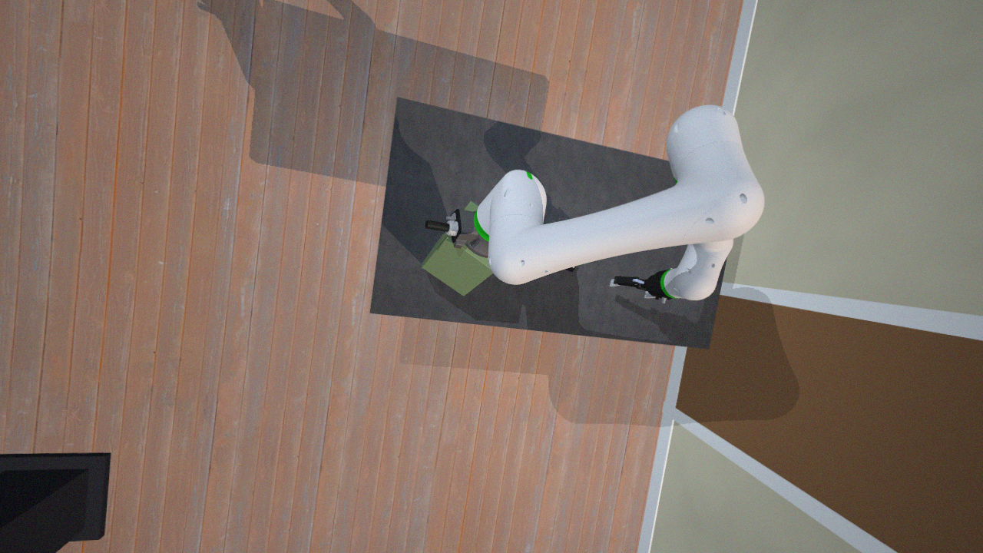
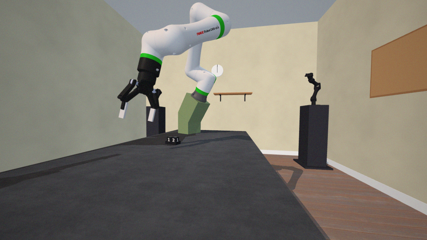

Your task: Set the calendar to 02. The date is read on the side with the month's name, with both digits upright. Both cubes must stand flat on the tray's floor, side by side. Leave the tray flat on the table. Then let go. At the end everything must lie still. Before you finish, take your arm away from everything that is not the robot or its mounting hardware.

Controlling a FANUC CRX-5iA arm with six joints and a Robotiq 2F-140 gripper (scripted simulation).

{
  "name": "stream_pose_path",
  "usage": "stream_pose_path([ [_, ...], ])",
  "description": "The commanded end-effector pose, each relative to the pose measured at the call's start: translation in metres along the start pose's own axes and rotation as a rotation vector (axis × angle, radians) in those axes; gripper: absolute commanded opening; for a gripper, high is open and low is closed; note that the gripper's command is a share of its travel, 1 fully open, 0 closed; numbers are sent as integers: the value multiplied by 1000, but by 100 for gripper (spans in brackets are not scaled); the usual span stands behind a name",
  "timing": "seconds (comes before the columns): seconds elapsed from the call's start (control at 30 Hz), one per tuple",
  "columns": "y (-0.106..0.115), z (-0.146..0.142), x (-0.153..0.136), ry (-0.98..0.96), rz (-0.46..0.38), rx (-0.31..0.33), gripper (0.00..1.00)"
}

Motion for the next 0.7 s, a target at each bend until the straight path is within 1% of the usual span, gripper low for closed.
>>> stream_pose_path([
  [0.0, 14, -64, 14, -17, 58, 36, 100],
  [0.03, 14, -64, 14, -17, 58, 36, 100],
  [0.07, 19, -92, 22, -27, 89, 52, 100],
  [0.13, 19, -95, 23, -27, 89, 52, 100],
  [0.17, 24, -121, 32, -36, 116, 64, 100],
  [0.2, 24, -121, 32, -36, 116, 64, 100],
  [0.23, 29, -143, 40, -44, 139, 73, 100],
  [0.27, 29, -143, 40, -44, 139, 73, 100],
  [0.3, 32, -160, 47, -50, 158, 79, 100],
  [0.33, 32, -160, 47, -50, 158, 79, 100],
  [0.37, 34, -173, 52, -55, 172, 82, 100],
  [0.43, 34, -173, 52, -55, 172, 82, 100],
  [0.47, 36, -181, 56, -58, 181, 84, 100],
  [0.53, 37, -187, 58, -60, 188, 86, 100],
  [0.67, 37, -188, 59, -60, 189, 86, 100],
])
Point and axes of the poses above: the point where the finger pads meet when closed, its own y axis back along the fingers, its own z axis across the jaws, x = y × z, the point moved 4 cm from there along y, back along the fingers, and after that the axes turned 15 degrees about y, right-handed, at the moved point
